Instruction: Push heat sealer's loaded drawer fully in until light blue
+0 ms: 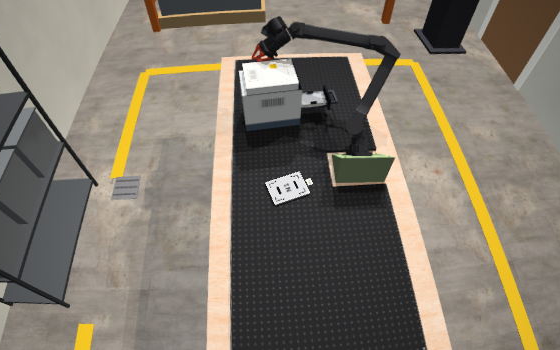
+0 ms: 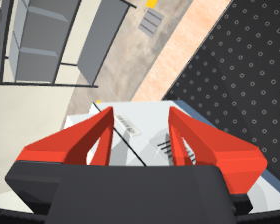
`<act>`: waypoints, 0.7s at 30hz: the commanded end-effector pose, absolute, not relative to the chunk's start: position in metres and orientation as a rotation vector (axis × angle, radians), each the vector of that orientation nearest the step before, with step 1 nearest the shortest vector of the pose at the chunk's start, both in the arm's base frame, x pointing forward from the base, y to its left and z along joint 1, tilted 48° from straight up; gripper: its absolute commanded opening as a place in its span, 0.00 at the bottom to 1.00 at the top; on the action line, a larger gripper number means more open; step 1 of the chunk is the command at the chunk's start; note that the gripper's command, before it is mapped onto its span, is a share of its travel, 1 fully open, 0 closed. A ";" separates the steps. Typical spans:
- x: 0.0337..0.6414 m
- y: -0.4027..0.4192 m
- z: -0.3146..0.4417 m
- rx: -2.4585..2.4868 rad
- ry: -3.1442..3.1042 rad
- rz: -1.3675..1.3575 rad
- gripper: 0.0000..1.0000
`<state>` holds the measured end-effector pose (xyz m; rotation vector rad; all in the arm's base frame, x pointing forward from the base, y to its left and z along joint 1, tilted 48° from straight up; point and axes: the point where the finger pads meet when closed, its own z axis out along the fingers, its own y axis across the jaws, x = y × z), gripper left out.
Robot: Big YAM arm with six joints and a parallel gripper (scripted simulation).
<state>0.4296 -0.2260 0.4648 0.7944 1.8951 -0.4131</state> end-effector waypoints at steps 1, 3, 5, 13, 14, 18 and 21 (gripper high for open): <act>0.411 -0.231 0.473 0.780 1.883 -0.426 0.45; 0.411 -0.231 0.473 0.780 1.883 -0.426 0.45; 0.415 -0.225 0.467 0.844 1.881 -0.441 0.45; 0.376 -0.249 0.471 0.892 1.847 -0.492 0.45; 0.373 -0.250 0.471 0.892 1.847 -0.492 0.45; 0.356 -0.257 0.468 0.952 1.832 -0.501 0.45; 0.364 -0.250 0.475 0.958 1.824 -0.497 0.45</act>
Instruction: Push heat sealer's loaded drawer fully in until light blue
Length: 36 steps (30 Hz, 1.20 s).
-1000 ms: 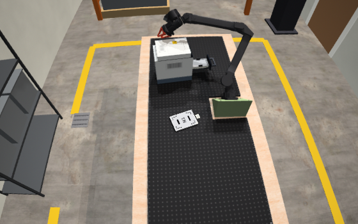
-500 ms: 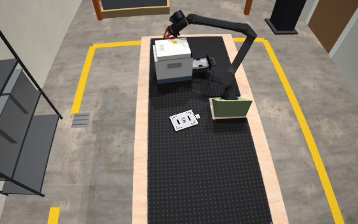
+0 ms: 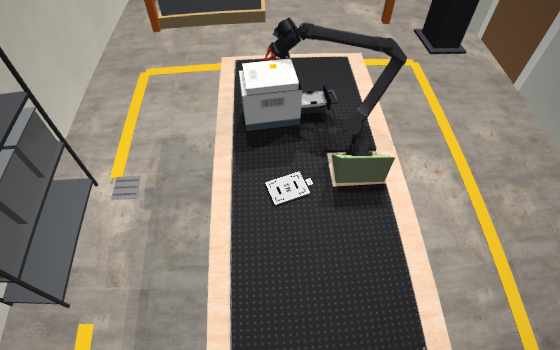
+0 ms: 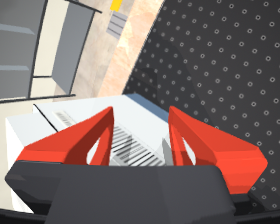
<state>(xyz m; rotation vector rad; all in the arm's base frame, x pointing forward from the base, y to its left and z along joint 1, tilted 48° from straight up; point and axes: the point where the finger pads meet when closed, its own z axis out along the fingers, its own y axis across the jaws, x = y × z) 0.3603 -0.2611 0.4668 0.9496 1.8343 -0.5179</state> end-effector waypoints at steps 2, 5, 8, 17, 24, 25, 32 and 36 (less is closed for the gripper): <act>0.353 -0.251 0.472 0.998 1.812 -0.514 0.45; 0.334 -0.263 0.466 1.023 1.809 -0.527 0.45; 0.323 -0.267 0.467 1.003 1.818 -0.540 0.45; 0.297 -0.273 0.463 1.132 1.770 -0.574 0.45; 0.275 -0.270 0.462 1.177 1.747 -0.595 0.45; 0.271 -0.270 0.483 1.200 1.693 -0.604 0.45; 0.241 -0.279 0.458 1.219 1.734 -0.634 0.45; 0.243 -0.279 0.475 1.310 1.657 -0.654 0.45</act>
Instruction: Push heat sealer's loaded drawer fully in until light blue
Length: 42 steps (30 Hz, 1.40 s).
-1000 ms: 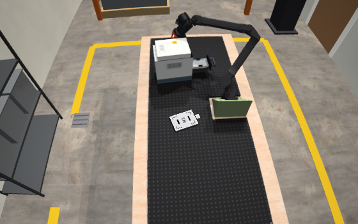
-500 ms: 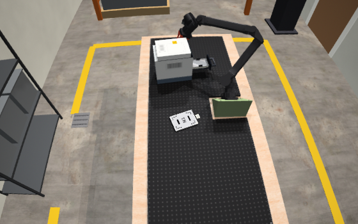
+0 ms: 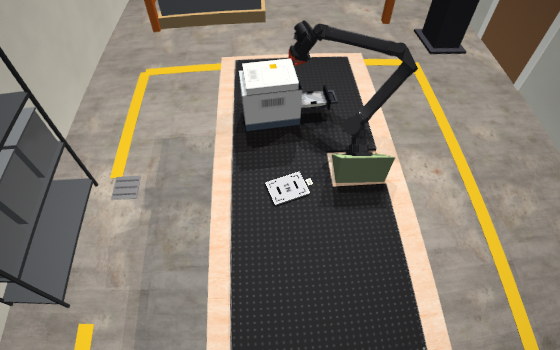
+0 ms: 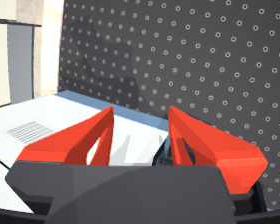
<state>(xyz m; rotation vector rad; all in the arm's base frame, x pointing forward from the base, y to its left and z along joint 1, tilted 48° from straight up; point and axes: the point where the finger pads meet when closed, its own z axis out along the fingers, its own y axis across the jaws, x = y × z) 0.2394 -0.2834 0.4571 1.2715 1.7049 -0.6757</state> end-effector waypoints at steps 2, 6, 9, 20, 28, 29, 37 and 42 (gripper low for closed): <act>0.221 -0.280 0.456 1.344 1.662 -0.674 0.45; 0.206 -0.280 0.454 1.324 1.681 -0.681 0.45; 0.195 -0.280 0.453 1.322 1.675 -0.681 0.45; 0.166 -0.269 0.434 1.405 1.700 -0.714 0.45; 0.143 -0.256 0.415 1.503 1.702 -0.739 0.45; 0.140 -0.255 0.413 1.498 1.708 -0.743 0.45; 0.122 -0.245 0.400 1.581 1.717 -0.781 0.45; 0.109 -0.238 0.389 1.562 1.732 -0.790 0.45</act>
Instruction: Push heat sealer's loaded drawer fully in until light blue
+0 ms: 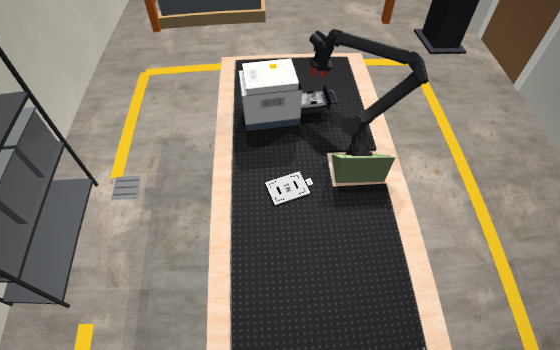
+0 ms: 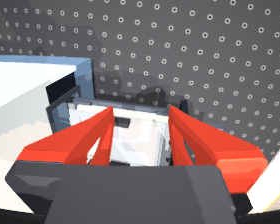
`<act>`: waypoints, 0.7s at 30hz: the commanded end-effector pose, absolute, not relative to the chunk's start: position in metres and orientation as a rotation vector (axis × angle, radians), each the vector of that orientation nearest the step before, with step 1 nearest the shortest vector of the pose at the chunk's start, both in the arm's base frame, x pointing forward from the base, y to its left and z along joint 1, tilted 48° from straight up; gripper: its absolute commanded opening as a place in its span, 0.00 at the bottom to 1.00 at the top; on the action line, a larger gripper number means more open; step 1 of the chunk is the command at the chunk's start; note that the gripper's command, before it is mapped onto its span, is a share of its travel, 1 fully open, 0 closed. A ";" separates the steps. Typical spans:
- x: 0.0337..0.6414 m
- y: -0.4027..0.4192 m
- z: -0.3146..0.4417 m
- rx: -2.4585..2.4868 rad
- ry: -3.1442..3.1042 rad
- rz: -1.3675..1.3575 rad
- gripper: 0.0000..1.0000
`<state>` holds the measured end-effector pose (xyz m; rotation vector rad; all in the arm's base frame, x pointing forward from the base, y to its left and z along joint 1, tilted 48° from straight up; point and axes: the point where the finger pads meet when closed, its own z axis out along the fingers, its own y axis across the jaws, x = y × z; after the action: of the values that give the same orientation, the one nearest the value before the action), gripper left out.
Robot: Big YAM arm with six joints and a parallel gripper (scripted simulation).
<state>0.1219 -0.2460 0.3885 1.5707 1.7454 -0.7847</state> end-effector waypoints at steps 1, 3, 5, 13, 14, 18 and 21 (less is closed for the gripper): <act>0.109 -0.234 0.387 1.593 1.735 -0.796 0.45; 0.109 -0.235 0.402 1.627 1.721 -0.817 0.45; 0.101 -0.229 0.380 1.635 1.745 -0.822 0.45; 0.080 -0.218 0.365 1.670 1.747 -0.844 0.45; 0.081 -0.219 0.376 1.689 1.738 -0.859 0.45; 0.062 -0.210 0.353 1.730 1.744 -0.875 0.45; 0.054 -0.204 0.347 1.714 1.767 -0.883 0.45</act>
<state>0.0672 -0.2131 0.3485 1.7124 1.7767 -0.8782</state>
